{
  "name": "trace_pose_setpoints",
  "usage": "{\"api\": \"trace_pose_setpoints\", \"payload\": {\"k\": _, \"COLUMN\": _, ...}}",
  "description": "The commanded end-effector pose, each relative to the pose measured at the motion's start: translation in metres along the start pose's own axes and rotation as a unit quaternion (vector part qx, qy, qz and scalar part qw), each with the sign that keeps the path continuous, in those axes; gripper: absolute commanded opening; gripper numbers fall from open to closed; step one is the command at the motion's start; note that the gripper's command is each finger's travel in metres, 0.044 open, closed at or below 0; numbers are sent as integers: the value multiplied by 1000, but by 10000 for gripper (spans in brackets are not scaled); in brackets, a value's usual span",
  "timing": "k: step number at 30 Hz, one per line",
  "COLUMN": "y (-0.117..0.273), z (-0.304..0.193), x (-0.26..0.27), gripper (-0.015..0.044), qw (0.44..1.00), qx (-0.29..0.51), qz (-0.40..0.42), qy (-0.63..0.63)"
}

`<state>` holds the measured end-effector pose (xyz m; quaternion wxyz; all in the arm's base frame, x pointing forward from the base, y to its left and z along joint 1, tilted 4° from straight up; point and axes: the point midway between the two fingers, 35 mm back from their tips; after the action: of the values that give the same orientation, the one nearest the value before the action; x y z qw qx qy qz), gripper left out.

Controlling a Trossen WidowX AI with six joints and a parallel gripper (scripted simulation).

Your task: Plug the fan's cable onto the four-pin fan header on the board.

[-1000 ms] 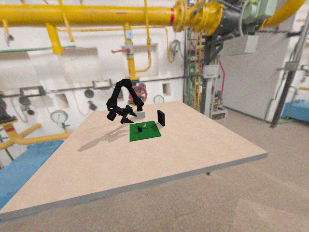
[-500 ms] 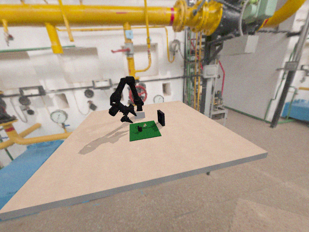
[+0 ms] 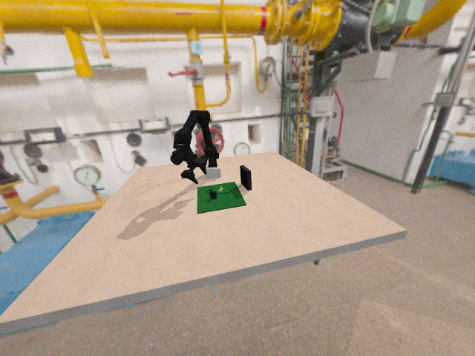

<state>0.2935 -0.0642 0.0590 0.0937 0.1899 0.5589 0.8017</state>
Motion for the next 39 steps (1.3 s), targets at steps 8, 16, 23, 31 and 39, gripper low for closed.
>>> {"api": "trace_pose_setpoints", "payload": {"k": 8, "y": 28, "z": 8, "x": -11, "gripper": 440, "qw": 990, "qx": 94, "qz": -91, "qy": -53}}
{"api": "trace_pose_setpoints", "payload": {"k": 16, "y": 27, "z": 9, "x": -11, "gripper": 440, "qw": 990, "qx": 97, "qz": -90, "qy": -54}}
{"api": "trace_pose_setpoints", "payload": {"k": 23, "y": 47, "z": 83, "x": -25, "gripper": 440, "qw": 988, "qx": 109, "qz": -104, "qy": -34}}
{"api": "trace_pose_setpoints", "payload": {"k": 31, "y": 48, "z": 116, "x": -28, "gripper": 440, "qw": 987, "qx": 111, "qz": -110, "qy": -25}}
{"api": "trace_pose_setpoints", "payload": {"k": 39, "y": -38, "z": 95, "x": -46, "gripper": 440, "qw": 988, "qx": 111, "qz": -109, "qy": -25}}
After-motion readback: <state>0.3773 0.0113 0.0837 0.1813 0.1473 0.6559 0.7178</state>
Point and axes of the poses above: the point midway between the two fingers, 35 mm back from their tips, its own y axis back along the fingers, its own x axis across the jaws, z = x × y, and after that the axes turned 7 degrees about y, right-handed
